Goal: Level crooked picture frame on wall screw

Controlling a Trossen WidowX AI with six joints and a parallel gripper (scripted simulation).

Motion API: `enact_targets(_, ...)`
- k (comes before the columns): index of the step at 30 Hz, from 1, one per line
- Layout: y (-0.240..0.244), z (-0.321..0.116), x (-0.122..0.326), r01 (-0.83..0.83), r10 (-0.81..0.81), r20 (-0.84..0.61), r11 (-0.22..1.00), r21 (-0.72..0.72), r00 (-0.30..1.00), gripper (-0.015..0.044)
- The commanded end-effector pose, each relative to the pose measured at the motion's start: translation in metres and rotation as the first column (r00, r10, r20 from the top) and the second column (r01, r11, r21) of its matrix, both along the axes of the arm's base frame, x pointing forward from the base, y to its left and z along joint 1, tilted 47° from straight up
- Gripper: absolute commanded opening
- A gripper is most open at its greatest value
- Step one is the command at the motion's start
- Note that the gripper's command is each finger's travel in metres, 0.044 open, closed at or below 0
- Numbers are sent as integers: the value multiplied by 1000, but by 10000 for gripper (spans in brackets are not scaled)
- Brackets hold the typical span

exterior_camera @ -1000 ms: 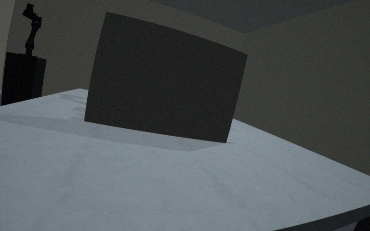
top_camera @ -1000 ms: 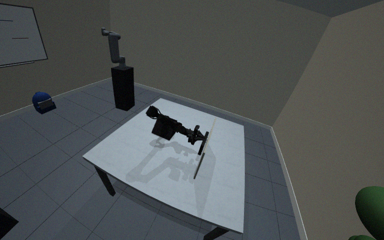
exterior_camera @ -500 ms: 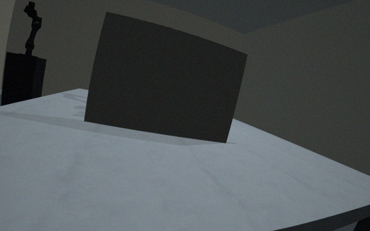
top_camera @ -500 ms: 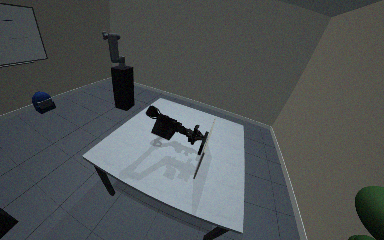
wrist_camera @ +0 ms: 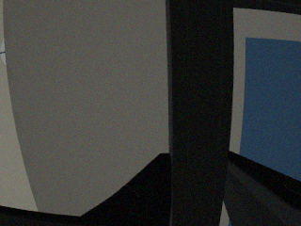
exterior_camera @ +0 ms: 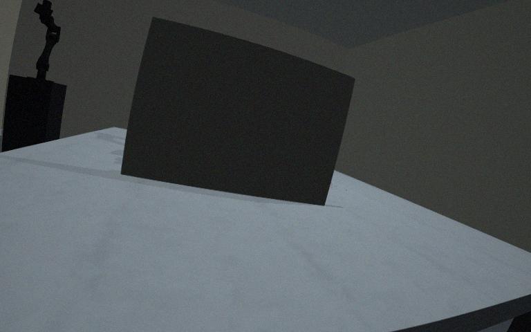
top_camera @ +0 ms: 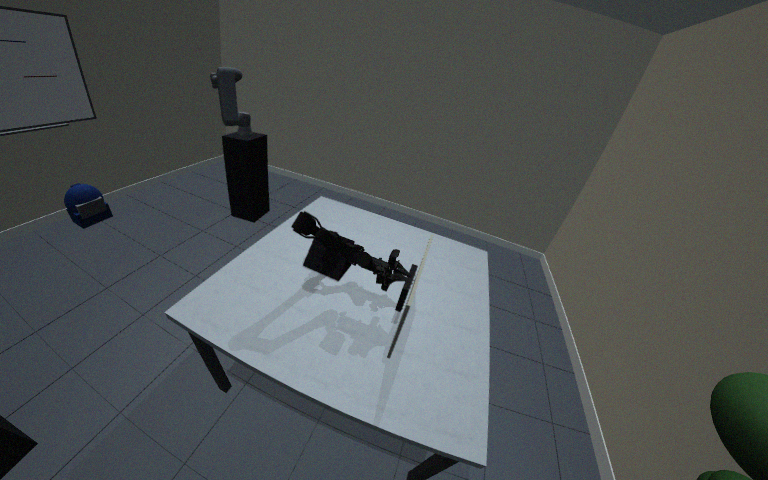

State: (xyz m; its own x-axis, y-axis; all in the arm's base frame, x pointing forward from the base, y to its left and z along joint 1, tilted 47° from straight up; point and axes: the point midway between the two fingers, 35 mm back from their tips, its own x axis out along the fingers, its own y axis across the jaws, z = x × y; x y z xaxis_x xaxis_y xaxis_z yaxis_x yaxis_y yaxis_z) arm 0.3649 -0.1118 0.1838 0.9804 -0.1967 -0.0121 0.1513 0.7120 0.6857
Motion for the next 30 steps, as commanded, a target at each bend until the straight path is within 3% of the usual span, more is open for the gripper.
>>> enact_targets(1,0,0,0,2,-2,-6,1000,-31,1000,0)
enact_targets(11,0,0,0,0,0,-2,1000,-8,1000,260)
enact_targets(16,0,2,-5,-1,1,0,1000,-2,1000,260)
enact_targets(30,16,-2,-99,-9,6,24,993,120,1000,260)
